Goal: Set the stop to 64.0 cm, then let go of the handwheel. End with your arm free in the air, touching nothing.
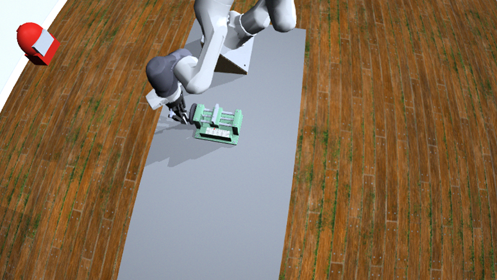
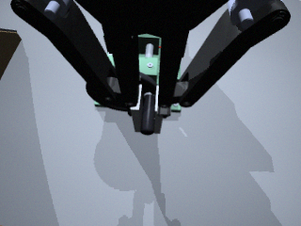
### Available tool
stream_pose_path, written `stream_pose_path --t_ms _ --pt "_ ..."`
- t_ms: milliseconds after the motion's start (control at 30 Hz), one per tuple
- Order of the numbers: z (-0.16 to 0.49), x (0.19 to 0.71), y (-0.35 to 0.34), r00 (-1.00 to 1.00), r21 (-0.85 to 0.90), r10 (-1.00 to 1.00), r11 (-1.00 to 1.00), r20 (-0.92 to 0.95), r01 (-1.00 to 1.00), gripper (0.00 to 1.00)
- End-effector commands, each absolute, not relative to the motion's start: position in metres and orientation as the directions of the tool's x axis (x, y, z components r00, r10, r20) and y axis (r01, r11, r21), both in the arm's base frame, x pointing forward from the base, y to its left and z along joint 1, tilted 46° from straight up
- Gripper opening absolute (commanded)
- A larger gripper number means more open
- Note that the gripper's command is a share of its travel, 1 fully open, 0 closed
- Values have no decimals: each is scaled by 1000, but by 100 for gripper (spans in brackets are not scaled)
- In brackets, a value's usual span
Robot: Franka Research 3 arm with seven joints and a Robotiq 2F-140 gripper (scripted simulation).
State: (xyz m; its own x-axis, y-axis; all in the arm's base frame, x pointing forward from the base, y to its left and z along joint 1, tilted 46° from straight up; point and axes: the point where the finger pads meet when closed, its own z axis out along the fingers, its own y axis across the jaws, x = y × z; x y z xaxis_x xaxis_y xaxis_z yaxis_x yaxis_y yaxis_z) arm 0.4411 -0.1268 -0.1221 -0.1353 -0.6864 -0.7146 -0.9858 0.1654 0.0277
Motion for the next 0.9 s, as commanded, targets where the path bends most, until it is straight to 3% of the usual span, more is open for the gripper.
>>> stream_pose_path --t_ms 0,867 --pt "-125 441 -125 -138 29 -687 167 -713 -985 4" --pt "-133 441 -117 -138 29 -687 167 -713 -985 4"
